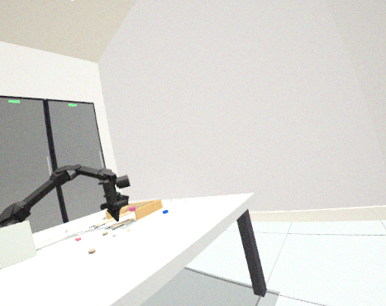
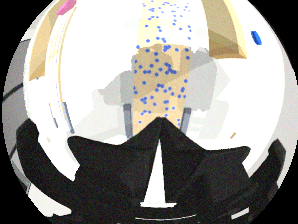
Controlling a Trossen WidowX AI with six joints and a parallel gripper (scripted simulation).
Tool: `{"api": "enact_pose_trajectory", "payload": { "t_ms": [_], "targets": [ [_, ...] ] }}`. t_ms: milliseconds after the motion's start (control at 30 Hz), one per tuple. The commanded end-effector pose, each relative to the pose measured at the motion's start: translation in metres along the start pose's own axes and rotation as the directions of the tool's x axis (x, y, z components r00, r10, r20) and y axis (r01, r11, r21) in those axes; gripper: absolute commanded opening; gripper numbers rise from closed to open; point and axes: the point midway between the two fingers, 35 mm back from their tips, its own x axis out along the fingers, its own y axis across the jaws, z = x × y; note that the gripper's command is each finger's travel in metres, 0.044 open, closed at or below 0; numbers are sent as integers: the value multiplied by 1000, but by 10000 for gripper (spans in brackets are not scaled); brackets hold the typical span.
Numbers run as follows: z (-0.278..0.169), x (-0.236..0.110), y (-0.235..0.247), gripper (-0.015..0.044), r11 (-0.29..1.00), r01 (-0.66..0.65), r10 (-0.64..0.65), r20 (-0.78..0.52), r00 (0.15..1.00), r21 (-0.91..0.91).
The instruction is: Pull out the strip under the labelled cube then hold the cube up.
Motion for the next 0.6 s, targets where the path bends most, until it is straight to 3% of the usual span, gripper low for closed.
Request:
{"api": "enact_pose_trajectory", "payload": {
  "t_ms": [0,567],
  "targets": [
    [-3,9,2,0,1000,-9,9,-4,1000,11],
    [-4,16,3,0,1000,-10,10,-5,1000,11]
  ]
}}
